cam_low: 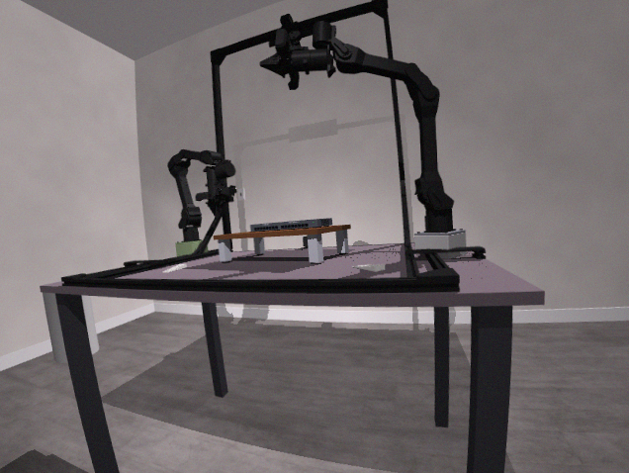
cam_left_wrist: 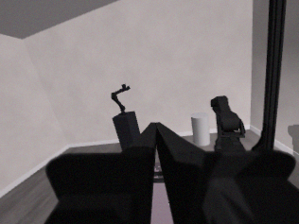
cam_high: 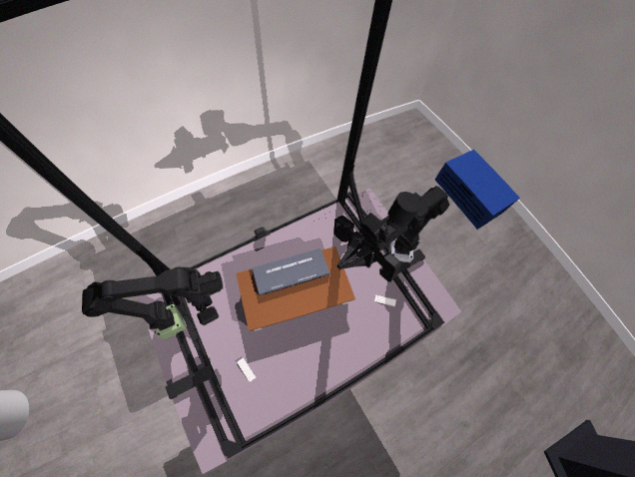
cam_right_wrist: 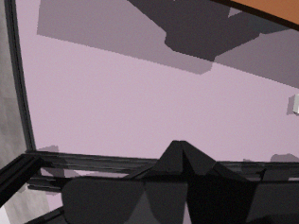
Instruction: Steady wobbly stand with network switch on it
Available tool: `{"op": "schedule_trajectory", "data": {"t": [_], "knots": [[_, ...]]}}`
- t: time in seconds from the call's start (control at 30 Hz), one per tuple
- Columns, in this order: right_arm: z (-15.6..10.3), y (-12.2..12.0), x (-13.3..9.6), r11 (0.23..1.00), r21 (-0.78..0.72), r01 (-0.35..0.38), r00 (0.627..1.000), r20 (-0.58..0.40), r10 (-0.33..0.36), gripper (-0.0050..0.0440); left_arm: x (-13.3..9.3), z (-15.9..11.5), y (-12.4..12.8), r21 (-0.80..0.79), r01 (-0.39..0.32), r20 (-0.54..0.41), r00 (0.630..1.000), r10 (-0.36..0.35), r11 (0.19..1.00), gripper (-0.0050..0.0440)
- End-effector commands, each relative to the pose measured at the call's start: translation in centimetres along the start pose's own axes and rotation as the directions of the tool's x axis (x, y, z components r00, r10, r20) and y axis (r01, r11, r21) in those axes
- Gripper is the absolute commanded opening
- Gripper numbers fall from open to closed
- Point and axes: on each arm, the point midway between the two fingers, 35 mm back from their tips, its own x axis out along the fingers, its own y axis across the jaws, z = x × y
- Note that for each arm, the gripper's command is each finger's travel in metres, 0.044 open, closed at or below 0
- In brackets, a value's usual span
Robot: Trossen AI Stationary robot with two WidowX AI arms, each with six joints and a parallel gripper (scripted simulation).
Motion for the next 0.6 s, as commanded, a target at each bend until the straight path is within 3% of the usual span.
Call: {"op": "schedule_trajectory", "data": {"t": [0.0,0.13,0.3,0.5,0.53,0.57], "knots": [[0.0,0.0,0.0,1.0,0.0,0.0,1.0,0.0,0.0,0.0,0.2,-1.4,-0.2,0.008,0.01,-0.055,0.998,-0.01,1.0,0.0],[0.0,0.0,0.0,1.0,0.0,0.0,1.0,0.0,0.0,0.0,1.4,-7.7,-1.3,0.026,0.056,-0.254,0.966,-0.047,0.998,0.0],[0.0,0.0,0.0,1.0,0.0,0.0,1.0,0.0,0.0,0.0,1.3,-14.4,-2.5,0.031,0.122,-0.487,0.868,-0.092,0.992,0.0],[0.0,0.0,0.0,1.0,0.0,0.0,1.0,0.0,0.0,0.0,1.4,-15.3,-2.7,0.031,0.122,-0.487,0.868,-0.092,0.992,0.0],[0.0,0.0,0.0,1.0,0.0,0.0,1.0,0.0,0.0,0.0,1.1,-14.3,-2.5,0.027,0.116,-0.474,0.876,-0.089,0.993,0.0],[0.0,0.0,0.0,1.0,0.0,0.0,1.0,0.0,0.0,0.0,1.0,-15.8,-2.8,0.026,0.13,-0.518,0.85,-0.098,0.991,0.0]]}}
